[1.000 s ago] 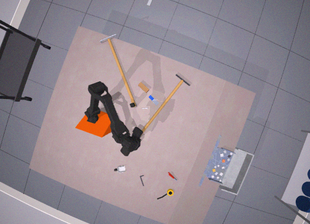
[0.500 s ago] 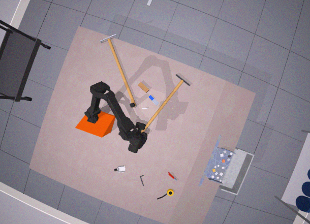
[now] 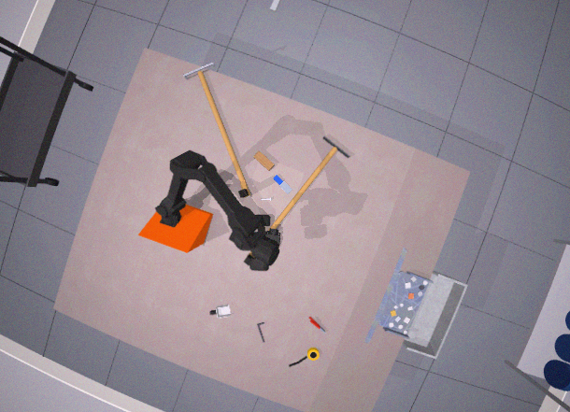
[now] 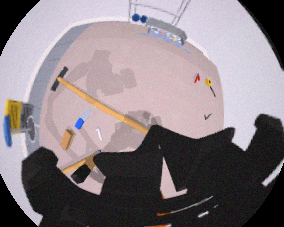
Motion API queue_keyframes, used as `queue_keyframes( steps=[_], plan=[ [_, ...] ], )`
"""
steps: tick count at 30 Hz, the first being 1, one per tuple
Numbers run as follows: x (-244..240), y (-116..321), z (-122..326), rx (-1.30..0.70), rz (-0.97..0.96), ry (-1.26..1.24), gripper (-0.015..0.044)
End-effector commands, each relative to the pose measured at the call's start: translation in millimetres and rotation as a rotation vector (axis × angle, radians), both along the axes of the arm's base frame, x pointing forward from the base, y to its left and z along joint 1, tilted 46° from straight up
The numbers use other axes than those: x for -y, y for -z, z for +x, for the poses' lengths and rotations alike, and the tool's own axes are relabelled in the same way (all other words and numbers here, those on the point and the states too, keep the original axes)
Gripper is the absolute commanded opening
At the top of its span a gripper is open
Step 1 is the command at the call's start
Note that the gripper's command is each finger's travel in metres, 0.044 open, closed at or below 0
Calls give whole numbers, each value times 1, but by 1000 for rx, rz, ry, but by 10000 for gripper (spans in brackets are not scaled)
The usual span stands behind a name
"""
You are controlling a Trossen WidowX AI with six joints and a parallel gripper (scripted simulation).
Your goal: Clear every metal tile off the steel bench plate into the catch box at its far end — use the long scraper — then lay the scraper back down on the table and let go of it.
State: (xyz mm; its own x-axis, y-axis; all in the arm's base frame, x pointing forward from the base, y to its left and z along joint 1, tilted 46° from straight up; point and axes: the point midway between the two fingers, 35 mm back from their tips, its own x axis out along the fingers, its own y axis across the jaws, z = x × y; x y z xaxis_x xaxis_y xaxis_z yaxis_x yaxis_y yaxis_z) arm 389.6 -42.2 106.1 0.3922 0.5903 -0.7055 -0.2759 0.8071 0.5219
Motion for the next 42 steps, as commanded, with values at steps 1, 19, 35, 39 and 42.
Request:
queue_keyframes(
  steps=[1, 19, 35, 39, 42],
  plan=[
    [-8, -4, 2, 14, -8, -66, 0],
    [-50, -48, 4, 136, -59, -400, 0],
    [-88, -88, -5, 262, -78, -690, 0],
    [-97, -98, -9, 296, -79, -761, 0],
    [-104, -106, -12, 323, -79, -814, 0]
  ],
)
